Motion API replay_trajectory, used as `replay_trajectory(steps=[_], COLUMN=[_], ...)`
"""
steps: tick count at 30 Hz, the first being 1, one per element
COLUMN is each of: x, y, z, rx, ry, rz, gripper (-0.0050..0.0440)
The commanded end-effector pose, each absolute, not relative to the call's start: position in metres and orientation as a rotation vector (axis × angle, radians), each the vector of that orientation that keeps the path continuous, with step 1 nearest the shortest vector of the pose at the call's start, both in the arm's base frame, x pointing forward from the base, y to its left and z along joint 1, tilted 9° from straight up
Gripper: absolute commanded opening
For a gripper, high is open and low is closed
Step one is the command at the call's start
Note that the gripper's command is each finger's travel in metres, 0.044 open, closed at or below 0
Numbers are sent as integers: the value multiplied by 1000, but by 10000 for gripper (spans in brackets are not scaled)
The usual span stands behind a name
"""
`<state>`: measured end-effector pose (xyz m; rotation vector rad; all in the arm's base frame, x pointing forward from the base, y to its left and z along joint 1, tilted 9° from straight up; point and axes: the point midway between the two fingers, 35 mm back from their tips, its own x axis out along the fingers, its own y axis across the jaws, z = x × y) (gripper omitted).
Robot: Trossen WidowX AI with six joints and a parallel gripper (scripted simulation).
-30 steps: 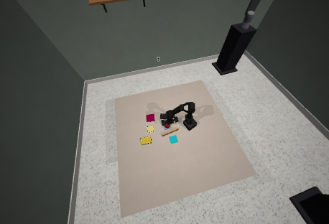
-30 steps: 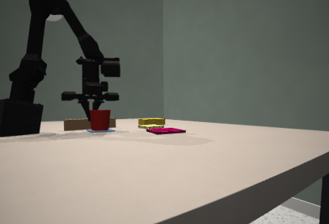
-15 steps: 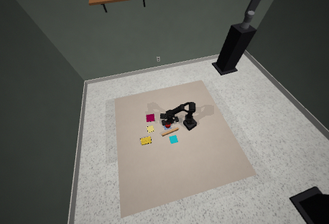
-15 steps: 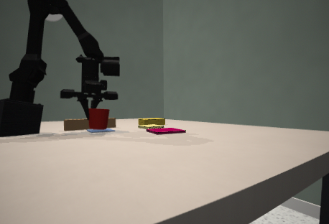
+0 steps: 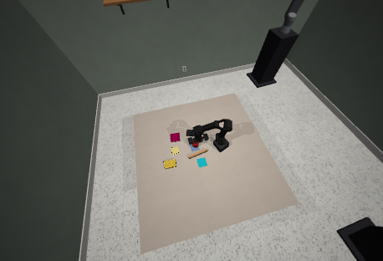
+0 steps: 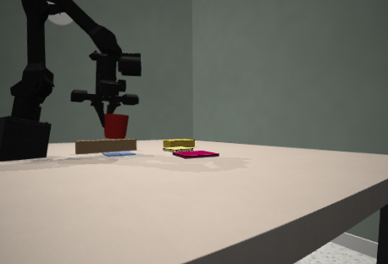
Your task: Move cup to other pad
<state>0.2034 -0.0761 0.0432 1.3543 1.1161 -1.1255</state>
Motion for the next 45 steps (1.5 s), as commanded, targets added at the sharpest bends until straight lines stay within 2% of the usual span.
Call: replay_trajectory(steps=[1,45], x=[202,197], y=[-77,-61], z=[58,60], rx=[1358,1357], ry=[1102,1105], rz=[-1112,-1118], gripper=[0,0])
